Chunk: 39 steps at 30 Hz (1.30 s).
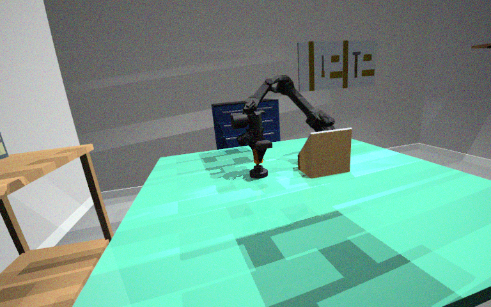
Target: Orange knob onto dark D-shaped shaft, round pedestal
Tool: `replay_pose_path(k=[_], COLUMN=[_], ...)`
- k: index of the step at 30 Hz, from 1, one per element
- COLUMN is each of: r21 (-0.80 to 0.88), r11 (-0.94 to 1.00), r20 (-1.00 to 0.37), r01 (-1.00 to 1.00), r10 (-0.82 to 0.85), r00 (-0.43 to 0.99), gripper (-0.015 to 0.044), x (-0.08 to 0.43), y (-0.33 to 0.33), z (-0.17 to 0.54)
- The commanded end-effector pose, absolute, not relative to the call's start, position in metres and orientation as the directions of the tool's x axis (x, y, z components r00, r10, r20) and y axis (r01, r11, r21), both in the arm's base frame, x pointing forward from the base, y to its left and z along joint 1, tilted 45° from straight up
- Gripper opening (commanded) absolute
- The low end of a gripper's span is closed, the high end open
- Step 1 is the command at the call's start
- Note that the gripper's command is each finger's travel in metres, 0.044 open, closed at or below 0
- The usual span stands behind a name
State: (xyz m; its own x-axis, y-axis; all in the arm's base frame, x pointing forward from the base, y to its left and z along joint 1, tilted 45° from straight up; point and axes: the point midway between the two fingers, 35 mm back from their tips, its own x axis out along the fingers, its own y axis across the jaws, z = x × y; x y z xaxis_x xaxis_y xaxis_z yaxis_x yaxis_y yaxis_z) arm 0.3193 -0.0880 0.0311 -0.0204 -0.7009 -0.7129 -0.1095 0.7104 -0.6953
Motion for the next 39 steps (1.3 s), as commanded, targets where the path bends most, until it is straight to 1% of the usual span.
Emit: replay_pose_path(k=[1, 39], r21=[-0.695, -0.695], r11=[0.708, 0.708], r20=[-0.712, -0.712], r01=[-0.126, -0.126], r10=[-0.702, -0.702], r00=[-0.015, -0.015], gripper=[0.0, 0.0], x=[0.3232, 0.322], y=[-0.0882, -0.0873], z=[0.0322, 0.0327])
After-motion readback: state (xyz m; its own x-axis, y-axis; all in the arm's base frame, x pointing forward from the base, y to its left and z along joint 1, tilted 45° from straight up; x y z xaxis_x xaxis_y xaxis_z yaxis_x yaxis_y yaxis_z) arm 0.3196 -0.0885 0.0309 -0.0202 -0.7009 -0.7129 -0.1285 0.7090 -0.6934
